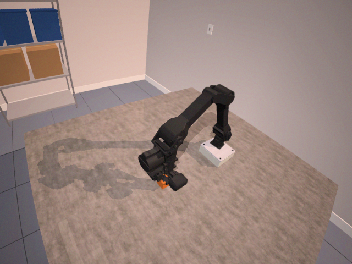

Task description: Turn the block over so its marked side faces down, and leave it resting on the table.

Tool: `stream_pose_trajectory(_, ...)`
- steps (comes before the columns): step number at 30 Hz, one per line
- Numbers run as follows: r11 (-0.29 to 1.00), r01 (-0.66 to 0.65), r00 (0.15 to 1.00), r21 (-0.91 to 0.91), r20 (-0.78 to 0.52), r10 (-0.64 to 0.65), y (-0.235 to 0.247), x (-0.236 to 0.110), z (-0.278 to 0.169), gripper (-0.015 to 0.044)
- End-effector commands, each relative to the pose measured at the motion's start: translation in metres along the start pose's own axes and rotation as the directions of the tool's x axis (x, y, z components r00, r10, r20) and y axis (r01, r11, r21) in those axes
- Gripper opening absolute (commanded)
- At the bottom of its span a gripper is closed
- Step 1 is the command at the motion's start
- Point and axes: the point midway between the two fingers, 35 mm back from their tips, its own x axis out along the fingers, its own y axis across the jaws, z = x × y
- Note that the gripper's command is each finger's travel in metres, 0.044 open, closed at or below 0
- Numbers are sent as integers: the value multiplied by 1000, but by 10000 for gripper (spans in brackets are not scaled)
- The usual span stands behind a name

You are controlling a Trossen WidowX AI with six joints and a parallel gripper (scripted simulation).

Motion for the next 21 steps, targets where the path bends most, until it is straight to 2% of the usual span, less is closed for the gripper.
stream_pose_trajectory(1, 1000, -2, 1000, 3, 11, 2, 0, -9, 1, 0)
stream_pose_trajectory(21, 1000, 0, 962, 2, 274, -1, 0, 0, 4, 0)
